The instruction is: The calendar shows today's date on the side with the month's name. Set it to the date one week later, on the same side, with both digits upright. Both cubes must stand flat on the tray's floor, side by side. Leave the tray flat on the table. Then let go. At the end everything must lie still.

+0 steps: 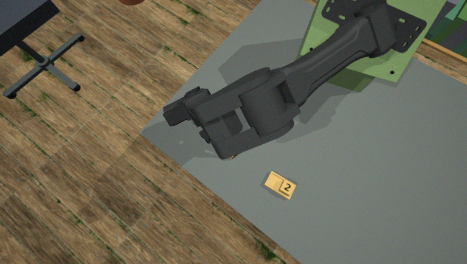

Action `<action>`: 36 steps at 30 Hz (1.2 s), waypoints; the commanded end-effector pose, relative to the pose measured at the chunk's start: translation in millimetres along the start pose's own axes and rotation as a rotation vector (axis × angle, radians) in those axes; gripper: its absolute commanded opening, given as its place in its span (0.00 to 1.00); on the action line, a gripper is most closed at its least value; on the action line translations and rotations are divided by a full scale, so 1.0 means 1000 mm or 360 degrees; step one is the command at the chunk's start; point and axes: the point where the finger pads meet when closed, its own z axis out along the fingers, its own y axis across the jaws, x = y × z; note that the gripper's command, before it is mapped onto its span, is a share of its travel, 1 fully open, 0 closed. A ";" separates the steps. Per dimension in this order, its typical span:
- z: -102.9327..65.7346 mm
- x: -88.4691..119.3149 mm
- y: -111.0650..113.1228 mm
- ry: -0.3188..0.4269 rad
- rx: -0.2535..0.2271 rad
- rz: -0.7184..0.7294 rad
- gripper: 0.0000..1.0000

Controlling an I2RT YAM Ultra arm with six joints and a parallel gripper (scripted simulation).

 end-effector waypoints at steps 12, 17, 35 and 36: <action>-0.001 -0.001 0.002 -0.0004 -0.0009 -0.0006 0.27; 0.000 -0.002 0.002 -0.0004 -0.0009 -0.0006 0.27; 0.003 -0.005 0.002 -0.0004 -0.0009 -0.0006 0.27; 0.003 -0.005 0.002 -0.0004 -0.0009 -0.0006 0.27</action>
